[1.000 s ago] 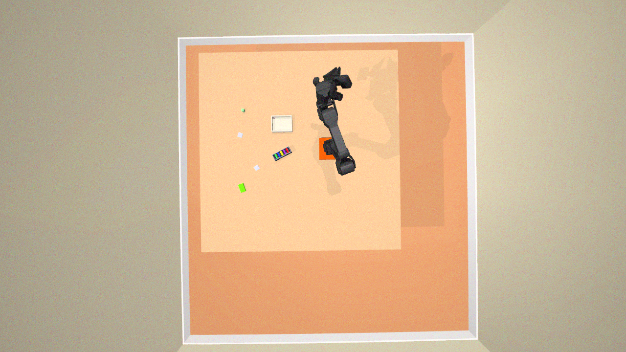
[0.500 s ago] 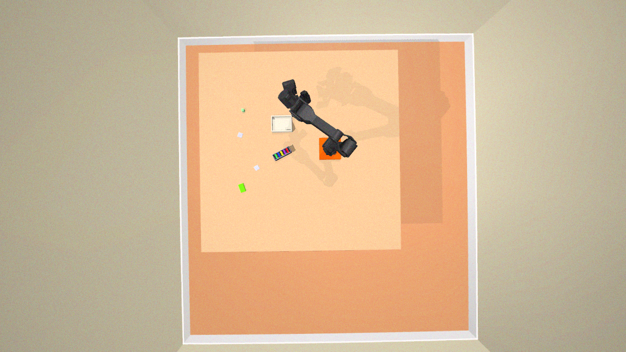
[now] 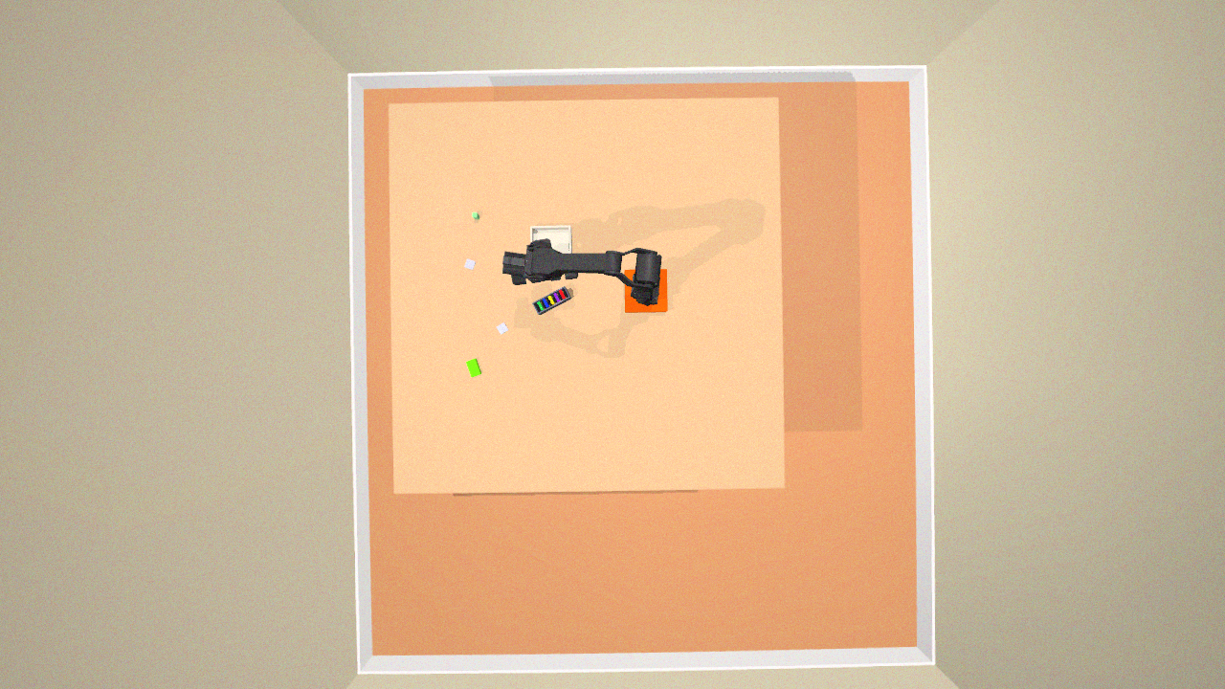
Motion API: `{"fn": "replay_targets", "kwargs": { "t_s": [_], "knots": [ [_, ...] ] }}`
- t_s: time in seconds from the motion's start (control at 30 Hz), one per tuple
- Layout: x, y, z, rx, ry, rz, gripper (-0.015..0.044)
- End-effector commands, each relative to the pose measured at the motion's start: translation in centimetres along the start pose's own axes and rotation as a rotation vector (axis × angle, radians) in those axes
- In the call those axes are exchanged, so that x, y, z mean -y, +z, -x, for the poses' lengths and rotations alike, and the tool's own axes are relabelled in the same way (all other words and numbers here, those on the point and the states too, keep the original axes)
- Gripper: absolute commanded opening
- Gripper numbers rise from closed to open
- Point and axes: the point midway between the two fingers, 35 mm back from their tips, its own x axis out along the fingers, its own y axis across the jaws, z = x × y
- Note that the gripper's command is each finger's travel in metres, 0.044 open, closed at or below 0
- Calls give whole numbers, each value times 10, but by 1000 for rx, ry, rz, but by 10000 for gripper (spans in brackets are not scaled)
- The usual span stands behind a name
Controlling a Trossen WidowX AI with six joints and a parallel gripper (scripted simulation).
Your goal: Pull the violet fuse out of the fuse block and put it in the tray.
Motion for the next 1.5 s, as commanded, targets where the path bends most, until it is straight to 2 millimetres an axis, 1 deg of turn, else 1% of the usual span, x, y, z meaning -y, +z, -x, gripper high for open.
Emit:
{"fn": "replay_targets", "kwargs": {
  "t_s": [0.0,0.03,0.07,0.43,1.47],
  "knots": [
    [8,-57,-8,-139,-100,302,74],
    [10,-65,-9,-158,-114,343,74],
    [11,-68,-9,-165,-119,357,74],
    [15,-68,-10,-165,-119,357,74],
    [20,-72,-39,-165,-119,357,74]
  ]
}}
